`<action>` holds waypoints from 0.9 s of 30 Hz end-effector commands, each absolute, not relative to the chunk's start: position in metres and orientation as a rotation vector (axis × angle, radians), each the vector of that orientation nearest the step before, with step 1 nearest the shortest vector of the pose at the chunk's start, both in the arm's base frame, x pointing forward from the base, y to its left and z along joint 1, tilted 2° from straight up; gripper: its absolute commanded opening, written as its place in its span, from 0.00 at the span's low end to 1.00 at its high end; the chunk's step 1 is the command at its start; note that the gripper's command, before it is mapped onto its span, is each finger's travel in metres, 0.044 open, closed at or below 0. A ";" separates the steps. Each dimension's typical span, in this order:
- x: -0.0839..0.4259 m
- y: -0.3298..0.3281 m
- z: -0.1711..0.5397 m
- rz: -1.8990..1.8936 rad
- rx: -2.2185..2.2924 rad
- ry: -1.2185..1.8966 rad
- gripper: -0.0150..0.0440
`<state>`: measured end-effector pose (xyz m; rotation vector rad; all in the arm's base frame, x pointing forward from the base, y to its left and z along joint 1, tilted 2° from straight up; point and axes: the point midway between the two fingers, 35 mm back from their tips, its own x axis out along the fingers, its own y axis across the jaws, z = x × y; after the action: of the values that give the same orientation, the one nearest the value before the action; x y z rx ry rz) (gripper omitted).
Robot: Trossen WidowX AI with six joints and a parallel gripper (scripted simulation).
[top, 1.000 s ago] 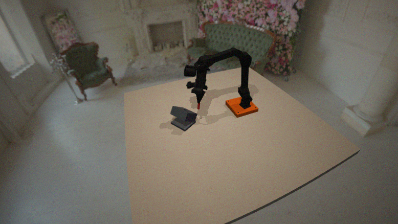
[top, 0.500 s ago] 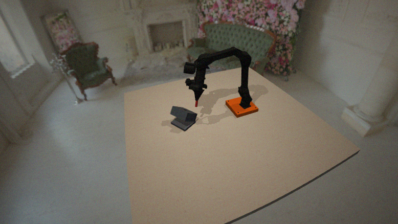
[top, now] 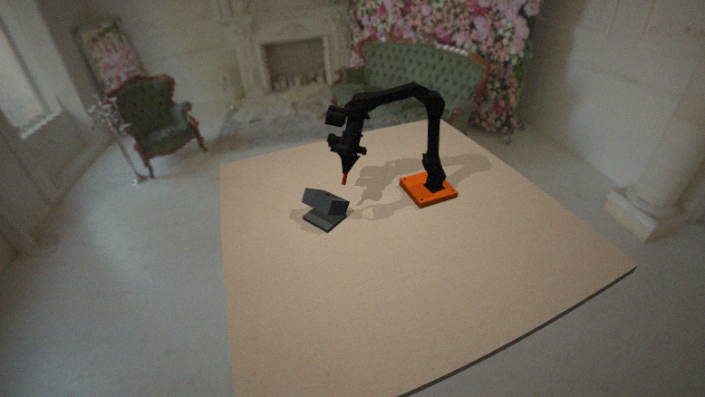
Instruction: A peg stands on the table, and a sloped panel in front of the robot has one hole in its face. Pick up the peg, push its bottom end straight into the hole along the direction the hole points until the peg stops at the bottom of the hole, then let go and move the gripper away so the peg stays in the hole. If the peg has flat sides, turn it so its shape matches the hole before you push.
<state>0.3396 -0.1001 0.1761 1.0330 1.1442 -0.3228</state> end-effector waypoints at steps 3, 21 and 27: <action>0.340 -0.110 0.182 -0.337 1.083 1.105 0.25; 0.336 -0.137 0.190 -0.380 1.198 1.022 0.25; 0.338 -0.140 0.188 -0.385 1.214 1.010 0.25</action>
<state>0.3350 -0.1382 0.1874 1.1983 1.0233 -0.3871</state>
